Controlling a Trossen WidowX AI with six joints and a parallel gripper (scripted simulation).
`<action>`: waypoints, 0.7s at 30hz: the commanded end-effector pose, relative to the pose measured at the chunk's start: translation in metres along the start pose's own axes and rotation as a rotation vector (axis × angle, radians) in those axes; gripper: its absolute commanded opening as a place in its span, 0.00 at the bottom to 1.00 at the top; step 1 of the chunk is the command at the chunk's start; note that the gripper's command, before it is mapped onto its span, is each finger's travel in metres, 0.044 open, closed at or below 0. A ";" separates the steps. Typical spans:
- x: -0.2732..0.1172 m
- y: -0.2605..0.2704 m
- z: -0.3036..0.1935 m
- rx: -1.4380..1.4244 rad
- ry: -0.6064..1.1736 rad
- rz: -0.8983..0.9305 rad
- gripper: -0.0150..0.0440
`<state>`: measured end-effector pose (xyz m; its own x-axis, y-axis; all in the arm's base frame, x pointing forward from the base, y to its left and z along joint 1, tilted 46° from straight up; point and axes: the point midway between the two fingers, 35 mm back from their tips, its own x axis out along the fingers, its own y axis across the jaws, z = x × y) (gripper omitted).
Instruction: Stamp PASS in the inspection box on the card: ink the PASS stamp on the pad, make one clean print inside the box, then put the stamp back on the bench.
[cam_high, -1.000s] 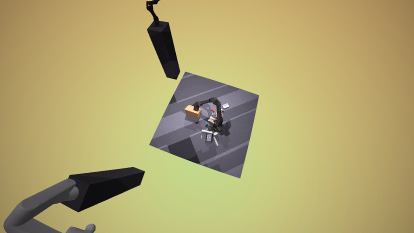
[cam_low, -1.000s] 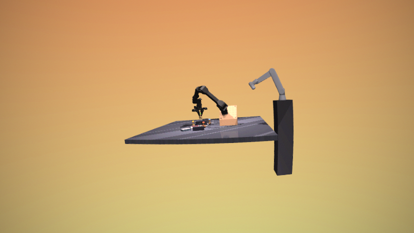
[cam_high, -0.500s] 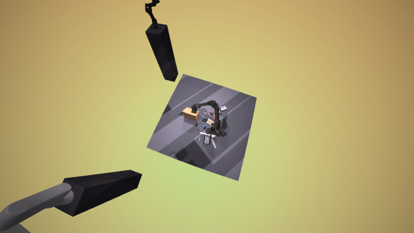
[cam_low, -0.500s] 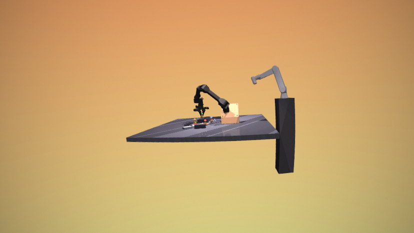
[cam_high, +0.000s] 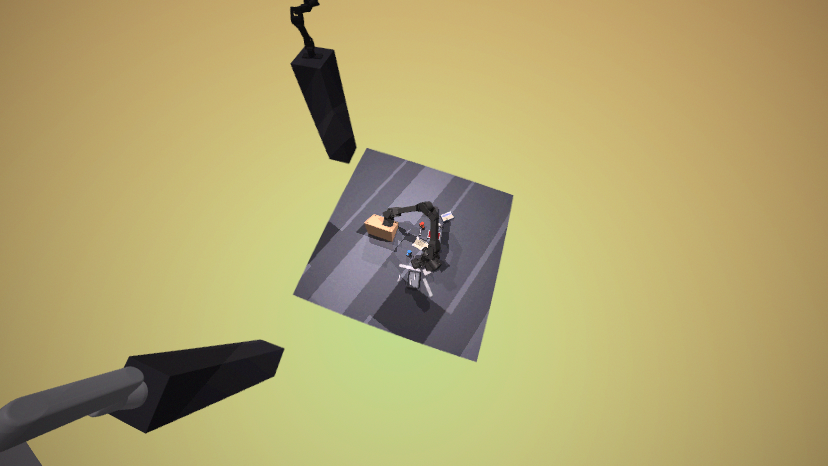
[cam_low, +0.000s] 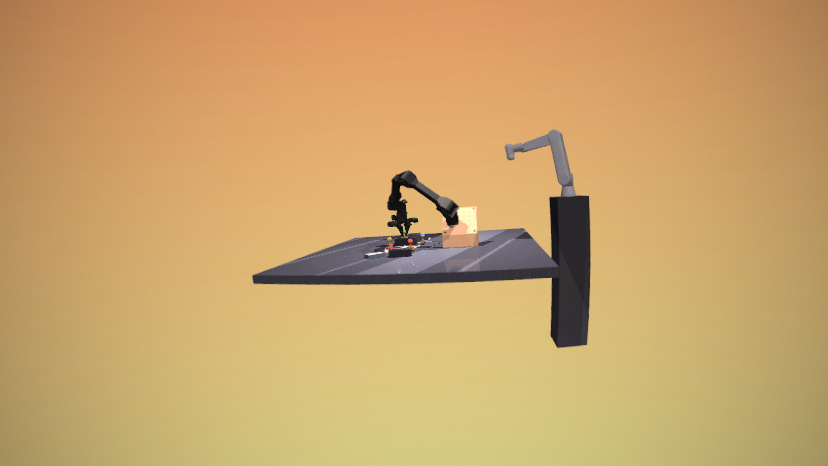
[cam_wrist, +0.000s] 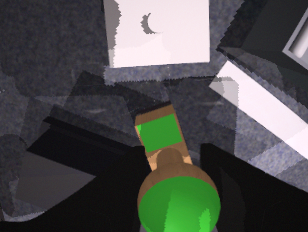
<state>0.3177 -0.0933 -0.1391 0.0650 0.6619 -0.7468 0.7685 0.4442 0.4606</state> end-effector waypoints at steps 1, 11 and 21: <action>0.008 0.000 -0.002 0.003 0.005 0.002 0.25; 0.022 0.001 -0.004 0.003 0.007 0.003 0.25; 0.019 0.000 -0.002 -0.001 0.001 0.000 0.61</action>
<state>0.3176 -0.0788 -0.1522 0.0635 0.6630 -0.7459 0.7682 0.4446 0.4606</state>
